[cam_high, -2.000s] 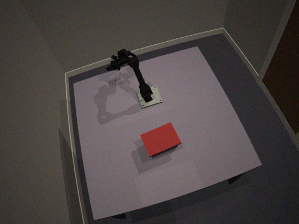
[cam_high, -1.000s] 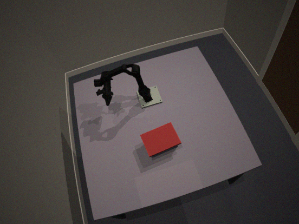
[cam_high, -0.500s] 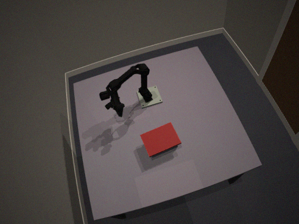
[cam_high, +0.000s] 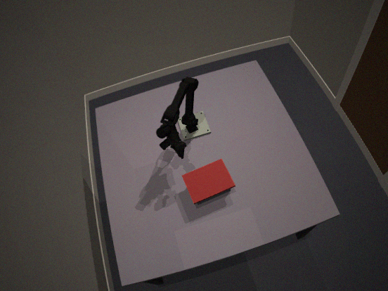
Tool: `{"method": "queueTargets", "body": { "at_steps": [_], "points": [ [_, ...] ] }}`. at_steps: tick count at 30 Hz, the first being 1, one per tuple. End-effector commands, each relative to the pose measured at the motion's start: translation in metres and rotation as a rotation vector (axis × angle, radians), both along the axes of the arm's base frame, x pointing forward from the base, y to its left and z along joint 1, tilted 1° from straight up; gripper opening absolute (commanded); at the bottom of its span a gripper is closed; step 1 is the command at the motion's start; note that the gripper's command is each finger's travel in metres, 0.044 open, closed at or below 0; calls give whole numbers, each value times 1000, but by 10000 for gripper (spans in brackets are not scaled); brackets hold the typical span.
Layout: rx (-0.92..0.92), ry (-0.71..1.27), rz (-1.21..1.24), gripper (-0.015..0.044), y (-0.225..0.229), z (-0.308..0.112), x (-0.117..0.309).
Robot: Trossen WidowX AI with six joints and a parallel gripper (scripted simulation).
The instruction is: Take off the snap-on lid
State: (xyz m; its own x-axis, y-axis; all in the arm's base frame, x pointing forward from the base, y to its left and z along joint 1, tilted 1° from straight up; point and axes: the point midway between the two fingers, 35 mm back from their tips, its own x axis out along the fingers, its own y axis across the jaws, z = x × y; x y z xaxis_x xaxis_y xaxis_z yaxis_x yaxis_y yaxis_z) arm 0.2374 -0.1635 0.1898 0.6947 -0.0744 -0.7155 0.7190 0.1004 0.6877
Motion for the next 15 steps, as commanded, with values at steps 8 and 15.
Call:
{"method": "queueTargets", "body": {
  "at_steps": [8,15],
  "points": [
    [116,-98,-67,235,79,13,32],
    [115,-99,-53,235,80,15,33]
  ]
}}
